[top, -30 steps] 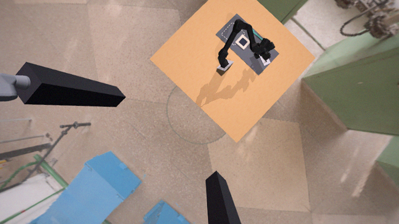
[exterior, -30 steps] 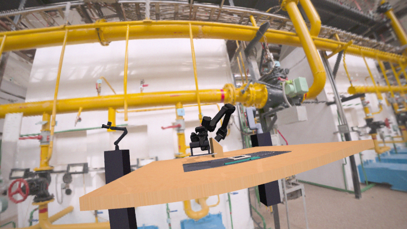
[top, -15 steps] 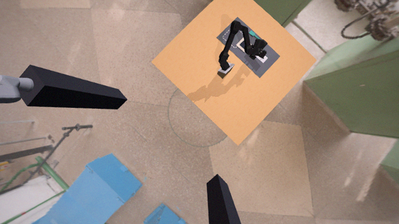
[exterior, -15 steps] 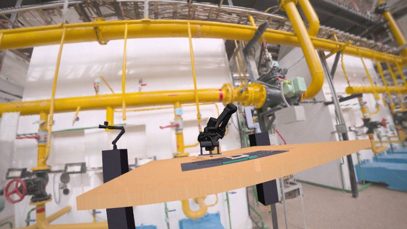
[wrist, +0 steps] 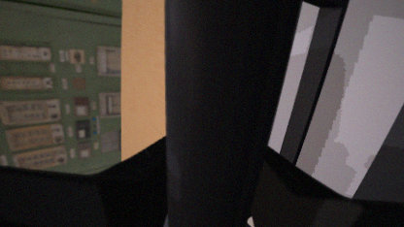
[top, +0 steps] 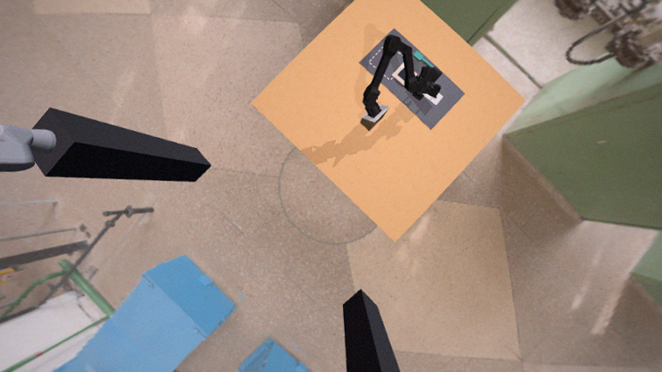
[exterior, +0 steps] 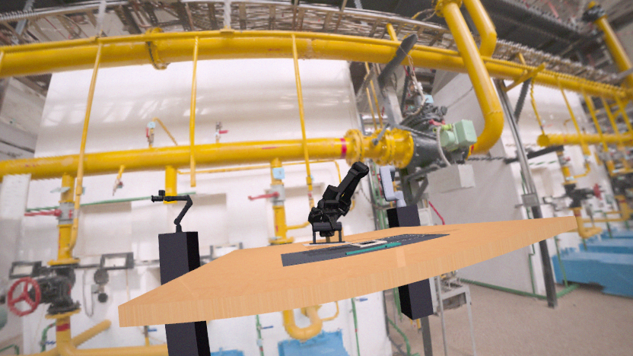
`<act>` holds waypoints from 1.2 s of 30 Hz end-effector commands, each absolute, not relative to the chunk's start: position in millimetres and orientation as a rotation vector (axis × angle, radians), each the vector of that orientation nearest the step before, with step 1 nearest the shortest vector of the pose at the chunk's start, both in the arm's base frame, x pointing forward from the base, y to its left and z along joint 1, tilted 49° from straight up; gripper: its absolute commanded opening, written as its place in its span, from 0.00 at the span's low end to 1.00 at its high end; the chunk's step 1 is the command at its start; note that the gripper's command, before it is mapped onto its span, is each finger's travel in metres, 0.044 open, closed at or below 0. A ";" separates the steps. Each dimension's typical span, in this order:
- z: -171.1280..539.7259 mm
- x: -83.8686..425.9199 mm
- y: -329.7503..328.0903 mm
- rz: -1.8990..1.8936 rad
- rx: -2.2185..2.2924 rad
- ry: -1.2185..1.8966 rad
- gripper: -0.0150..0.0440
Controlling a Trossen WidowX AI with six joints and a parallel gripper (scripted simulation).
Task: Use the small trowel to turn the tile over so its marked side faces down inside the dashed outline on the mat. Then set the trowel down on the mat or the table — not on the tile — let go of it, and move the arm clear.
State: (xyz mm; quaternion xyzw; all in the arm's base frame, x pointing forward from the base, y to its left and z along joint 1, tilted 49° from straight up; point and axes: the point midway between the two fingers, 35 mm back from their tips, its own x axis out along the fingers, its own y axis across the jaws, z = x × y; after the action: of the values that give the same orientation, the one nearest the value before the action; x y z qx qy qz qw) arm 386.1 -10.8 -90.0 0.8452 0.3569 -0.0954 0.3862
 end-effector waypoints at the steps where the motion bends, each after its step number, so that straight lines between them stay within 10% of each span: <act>1: -90.7 387.8 -12.0 -0.244 2.153 0.881 0.25; 36: -82.1 381.4 24.6 -0.245 2.155 0.882 0.25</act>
State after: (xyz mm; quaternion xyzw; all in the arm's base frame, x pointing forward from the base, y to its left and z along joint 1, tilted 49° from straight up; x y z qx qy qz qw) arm 380.6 20.4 -88.5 0.8473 0.3468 -0.1009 0.3894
